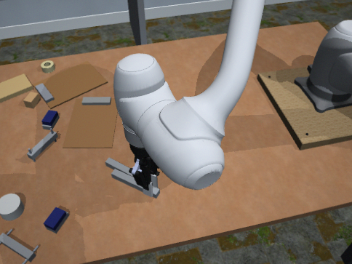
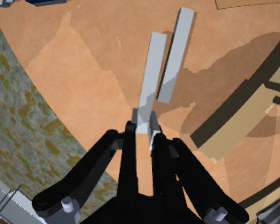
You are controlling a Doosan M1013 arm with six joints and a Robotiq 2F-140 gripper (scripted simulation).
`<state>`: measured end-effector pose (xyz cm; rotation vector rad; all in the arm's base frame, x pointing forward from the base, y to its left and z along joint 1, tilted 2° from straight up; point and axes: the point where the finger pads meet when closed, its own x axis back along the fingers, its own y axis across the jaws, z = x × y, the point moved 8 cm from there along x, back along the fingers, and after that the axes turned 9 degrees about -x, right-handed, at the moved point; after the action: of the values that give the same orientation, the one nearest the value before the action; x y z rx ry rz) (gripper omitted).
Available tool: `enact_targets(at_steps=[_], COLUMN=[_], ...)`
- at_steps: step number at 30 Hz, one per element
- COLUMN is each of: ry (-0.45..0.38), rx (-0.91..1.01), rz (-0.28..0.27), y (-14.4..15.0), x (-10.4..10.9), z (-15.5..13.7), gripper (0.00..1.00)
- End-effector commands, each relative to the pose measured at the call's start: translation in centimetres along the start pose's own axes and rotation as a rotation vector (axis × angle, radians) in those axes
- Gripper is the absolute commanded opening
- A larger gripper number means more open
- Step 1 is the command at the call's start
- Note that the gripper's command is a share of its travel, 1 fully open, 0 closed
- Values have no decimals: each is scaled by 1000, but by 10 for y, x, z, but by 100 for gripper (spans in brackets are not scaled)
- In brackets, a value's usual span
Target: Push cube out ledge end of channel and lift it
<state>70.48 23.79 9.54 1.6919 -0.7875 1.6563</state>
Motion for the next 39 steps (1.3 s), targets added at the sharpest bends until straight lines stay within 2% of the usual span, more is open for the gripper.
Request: enact_targets(at_steps=[1, 5, 8, 39], ry=[-1, -1, -1, -1], rx=[5, 5, 5, 5], rz=[3, 3, 3, 3], y=[-1, -1, -1, -1], x=[29, 73, 88, 89], z=[1, 1, 1, 1], gripper=[0, 0, 0, 0])
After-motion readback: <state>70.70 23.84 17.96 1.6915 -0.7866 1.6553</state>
